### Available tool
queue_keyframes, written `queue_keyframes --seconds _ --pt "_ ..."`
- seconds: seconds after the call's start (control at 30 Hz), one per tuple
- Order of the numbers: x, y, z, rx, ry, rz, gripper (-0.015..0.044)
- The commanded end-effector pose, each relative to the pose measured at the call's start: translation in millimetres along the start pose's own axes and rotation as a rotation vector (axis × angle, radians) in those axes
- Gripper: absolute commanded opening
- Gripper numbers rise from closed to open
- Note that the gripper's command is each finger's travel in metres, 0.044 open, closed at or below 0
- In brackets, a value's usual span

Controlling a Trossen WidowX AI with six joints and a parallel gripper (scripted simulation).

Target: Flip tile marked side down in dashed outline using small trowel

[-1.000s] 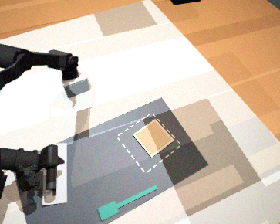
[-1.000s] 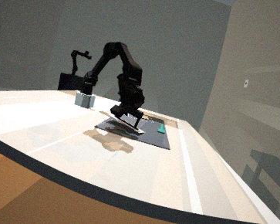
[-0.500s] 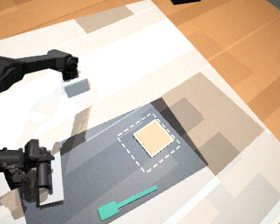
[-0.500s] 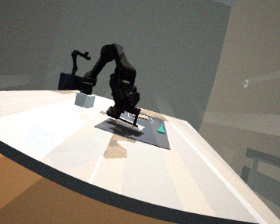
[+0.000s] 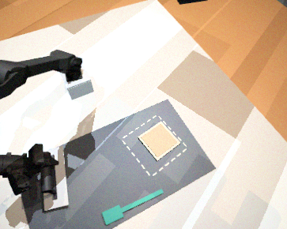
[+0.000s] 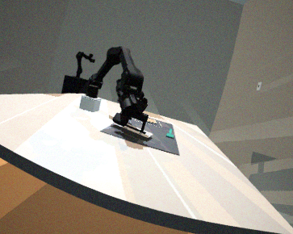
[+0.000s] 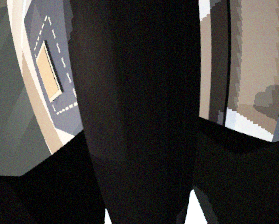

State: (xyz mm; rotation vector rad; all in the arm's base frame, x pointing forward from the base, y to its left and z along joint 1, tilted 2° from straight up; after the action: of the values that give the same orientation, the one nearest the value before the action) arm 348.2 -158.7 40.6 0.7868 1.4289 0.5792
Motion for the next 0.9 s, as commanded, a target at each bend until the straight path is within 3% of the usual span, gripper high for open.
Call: queue_keyframes --seconds 0.0,0.33,0.7,0.87 --pt "1.0 -2.9 2.8 -0.018 -0.004 -0.011 0.0000" --pt "8.8 -13.2 4.8 -0.027 0.004 -0.024 0.0000" --pt "8.8 -13.2 4.8 -0.027 0.004 -0.024 0.0289" --pt "8.8 -13.2 4.8 -0.027 0.004 -0.024 0.0300"
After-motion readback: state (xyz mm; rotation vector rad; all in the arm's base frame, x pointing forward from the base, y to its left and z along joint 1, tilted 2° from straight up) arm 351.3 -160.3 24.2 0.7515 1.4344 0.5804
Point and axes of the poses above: the point midway between the two fingers, 35 mm back from their tips, its own x axis out along the fingers, its own y axis across the jaws, z = x × y, the point moved 2 cm from there along -x, back along the fingers, and after that the axes turned 5 degrees about x, right-handed, at the moved point
